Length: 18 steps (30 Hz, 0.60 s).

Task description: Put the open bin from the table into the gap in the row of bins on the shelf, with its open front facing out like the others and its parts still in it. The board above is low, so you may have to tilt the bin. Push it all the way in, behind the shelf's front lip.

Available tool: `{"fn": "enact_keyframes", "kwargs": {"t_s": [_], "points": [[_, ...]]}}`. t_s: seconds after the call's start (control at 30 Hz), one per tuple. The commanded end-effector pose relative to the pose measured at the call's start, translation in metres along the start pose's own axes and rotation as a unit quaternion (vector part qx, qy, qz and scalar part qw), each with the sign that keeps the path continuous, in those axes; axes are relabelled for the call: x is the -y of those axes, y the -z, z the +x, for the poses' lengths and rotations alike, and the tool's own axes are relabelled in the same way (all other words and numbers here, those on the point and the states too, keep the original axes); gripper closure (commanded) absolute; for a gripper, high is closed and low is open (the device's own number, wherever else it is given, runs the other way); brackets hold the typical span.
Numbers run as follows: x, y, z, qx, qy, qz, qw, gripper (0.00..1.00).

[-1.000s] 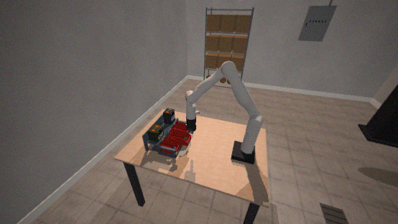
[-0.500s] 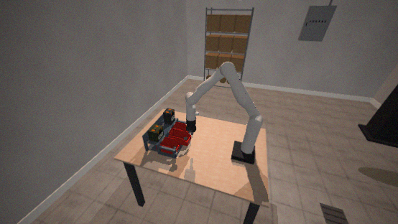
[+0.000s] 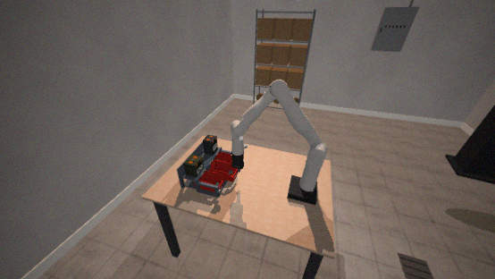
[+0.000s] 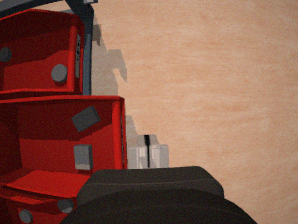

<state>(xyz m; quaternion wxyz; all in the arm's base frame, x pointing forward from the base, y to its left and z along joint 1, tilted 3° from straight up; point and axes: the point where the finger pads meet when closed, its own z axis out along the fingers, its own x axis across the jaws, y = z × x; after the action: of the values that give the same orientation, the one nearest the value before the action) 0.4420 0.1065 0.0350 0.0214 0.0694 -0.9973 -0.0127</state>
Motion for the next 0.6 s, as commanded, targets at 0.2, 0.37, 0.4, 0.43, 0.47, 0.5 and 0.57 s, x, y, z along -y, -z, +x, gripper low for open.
{"fn": "enact_keyframes", "kwargs": {"t_s": [0.2,0.37,0.4,0.43,0.47,0.5,0.57], "points": [[-0.001,-0.029,0.002,-0.004,0.001,0.0,1.0,1.0],[-0.001,-0.043,0.003,-0.004,0.001,0.0,1.0,1.0],[-0.001,-0.045,0.003,-0.004,0.001,0.0,1.0,1.0],[-0.001,-0.045,0.003,-0.004,0.001,0.0,1.0,1.0],[-0.001,-0.045,0.003,-0.004,0.001,0.0,1.0,1.0],[-0.001,-0.047,0.003,-0.004,0.001,0.0,1.0,1.0],[-0.001,-0.051,0.003,-0.004,0.001,0.0,1.0,1.0]]}}
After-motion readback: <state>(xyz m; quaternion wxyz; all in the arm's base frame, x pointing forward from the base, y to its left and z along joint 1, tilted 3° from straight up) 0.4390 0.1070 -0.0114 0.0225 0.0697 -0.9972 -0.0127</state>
